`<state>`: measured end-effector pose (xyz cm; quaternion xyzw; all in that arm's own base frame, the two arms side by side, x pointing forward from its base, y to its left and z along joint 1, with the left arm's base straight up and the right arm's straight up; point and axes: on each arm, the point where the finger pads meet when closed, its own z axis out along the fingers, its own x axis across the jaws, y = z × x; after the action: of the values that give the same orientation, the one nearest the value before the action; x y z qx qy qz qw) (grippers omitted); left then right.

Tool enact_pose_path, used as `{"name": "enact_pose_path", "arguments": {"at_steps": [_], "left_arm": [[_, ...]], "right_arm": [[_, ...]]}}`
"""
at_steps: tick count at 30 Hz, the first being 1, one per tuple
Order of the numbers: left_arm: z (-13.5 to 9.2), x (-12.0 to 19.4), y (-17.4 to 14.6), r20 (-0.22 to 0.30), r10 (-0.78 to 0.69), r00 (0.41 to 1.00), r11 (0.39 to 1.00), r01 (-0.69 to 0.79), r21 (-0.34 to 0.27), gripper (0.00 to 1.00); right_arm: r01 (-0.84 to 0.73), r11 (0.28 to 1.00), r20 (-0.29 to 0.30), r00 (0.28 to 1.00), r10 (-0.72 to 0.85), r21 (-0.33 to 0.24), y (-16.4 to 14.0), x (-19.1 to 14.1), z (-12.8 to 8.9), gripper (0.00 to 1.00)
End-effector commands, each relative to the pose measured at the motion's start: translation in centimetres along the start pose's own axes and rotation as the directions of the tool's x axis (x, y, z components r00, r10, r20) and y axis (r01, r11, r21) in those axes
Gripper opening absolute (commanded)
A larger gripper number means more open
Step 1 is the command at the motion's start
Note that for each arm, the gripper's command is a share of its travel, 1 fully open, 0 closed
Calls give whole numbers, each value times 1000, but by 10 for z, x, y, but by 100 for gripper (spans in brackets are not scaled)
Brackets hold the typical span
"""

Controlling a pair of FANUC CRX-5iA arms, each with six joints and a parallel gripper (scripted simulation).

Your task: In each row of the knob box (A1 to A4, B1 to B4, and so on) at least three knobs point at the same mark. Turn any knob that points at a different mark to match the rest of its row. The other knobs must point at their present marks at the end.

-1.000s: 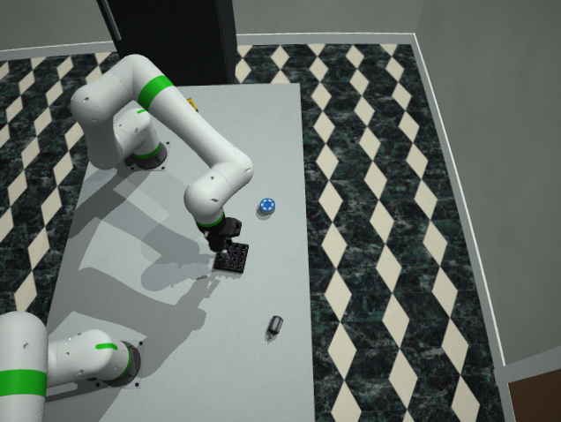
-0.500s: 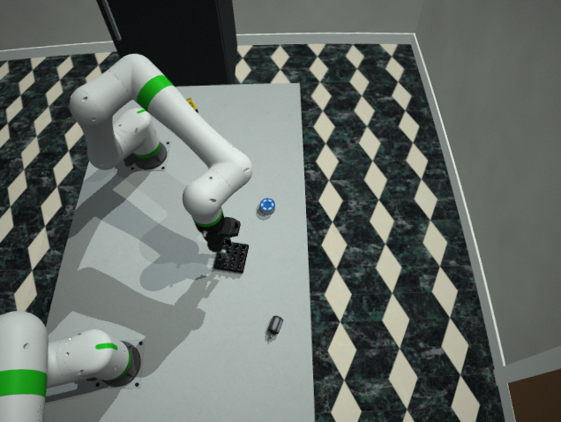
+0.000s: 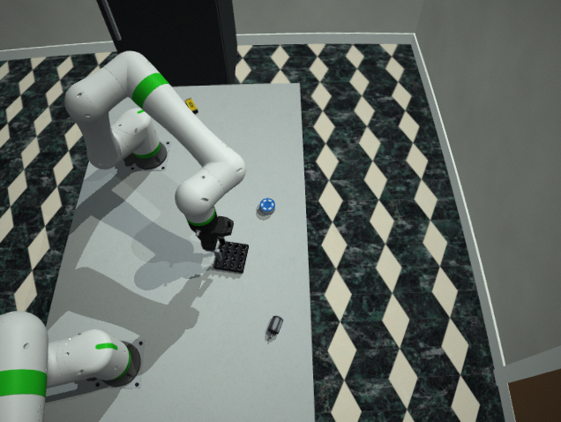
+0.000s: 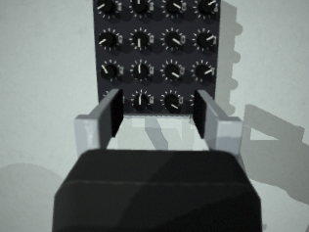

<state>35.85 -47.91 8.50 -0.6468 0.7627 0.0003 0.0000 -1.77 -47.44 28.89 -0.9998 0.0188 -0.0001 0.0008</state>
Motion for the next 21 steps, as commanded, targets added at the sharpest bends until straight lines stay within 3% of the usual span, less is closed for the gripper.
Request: {"name": "enact_pose_path", "arguments": {"at_steps": [1,21], "left_arm": [[-1,1,5,-2,0,1000,1000,0,2,100],[-1,1,26,-2,0,1000,1000,0,2,100]], "right_arm": [[0,1000,0,1000,0,-2,0,0,-1,100],[0,1000,0,1000,0,-2,0,0,-1,100]]}}
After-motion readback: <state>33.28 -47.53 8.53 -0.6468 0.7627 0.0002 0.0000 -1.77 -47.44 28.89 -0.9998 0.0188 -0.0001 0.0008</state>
